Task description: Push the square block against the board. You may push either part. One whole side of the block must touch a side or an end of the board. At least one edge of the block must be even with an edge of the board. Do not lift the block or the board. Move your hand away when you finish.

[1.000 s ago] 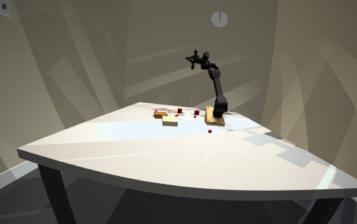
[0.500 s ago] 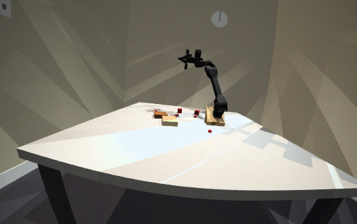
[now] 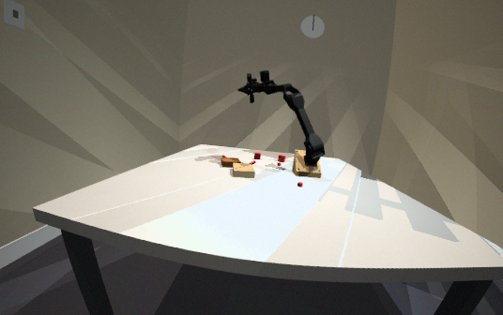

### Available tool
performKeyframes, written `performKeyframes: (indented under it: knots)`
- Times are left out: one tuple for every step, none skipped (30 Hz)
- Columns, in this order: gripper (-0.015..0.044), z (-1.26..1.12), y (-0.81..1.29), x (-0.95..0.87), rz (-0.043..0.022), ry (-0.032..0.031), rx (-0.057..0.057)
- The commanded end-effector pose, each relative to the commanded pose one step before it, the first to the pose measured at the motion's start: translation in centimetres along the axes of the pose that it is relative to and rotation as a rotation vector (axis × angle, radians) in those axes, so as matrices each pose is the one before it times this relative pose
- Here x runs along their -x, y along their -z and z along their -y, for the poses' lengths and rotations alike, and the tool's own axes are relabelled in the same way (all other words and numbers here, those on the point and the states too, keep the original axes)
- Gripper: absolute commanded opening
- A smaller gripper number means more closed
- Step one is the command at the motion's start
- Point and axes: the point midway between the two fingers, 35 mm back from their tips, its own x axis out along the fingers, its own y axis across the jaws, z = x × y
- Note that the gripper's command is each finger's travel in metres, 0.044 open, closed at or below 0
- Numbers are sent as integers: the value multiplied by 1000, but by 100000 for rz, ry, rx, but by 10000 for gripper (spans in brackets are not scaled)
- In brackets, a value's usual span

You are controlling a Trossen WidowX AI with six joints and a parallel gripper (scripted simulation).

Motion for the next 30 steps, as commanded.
performKeyframes:
  knots:
    - [0,99,2810,-2877,-4170,5391,5911]
    - [0,55,617,-642,-1075,1224,1171]
    - [0,46,625,-636,-1105,1229,1191]
    - [0,36,632,-630,-1136,1233,1212]
    - [0,25,640,-624,-1167,1236,1232]
    - [0,15,647,-618,-1198,1238,1253]
    - [0,4,653,-611,-1230,1239,1273]
    - [0,-7,659,-605,-1262,1239,1294]
    - [0,-18,665,-599,-1294,1238,1315]
    - [0,-30,671,-593,-1326,1236,1336]
    - [0,-41,676,-586,-1359,1233,1358]
    - [0,-53,681,-580,-1391,1228,1379]
    - [0,-65,685,-574,-1424,1223,1400]
    - [0,-77,689,-567,-1457,1217,1422]
    - [0,-90,693,-561,-1490,1209,1444]
    - [0,-102,696,-555,-1523,1201,1465]
    - [0,-115,699,-548,-1556,1191,1487]
    - [0,-127,702,-542,-1588,1181,1509]
    - [0,-147,682,-523,-1241,1383,1063]
    - [0,-149,660,-493,-1221,1334,1048]
    - [0,-140,601,-439,-1177,1175,1032]
    - [0,-157,653,-466,-1350,1230,1205]
    - [0,-168,663,-464,-1393,1242,1242]
    - [0,-176,665,-456,-1422,1239,1266]
    - [0,-185,668,-449,-1451,1236,1290]
    - [0,-193,670,-441,-1479,1231,1314]
    - [0,-202,671,-434,-1508,1226,1338]
    - [0,-211,672,-426,-1535,1220,1362]
    - [0,-229,696,-438,-1870,988,1803]
    - [0,-251,721,-450,-1973,1002,1894]
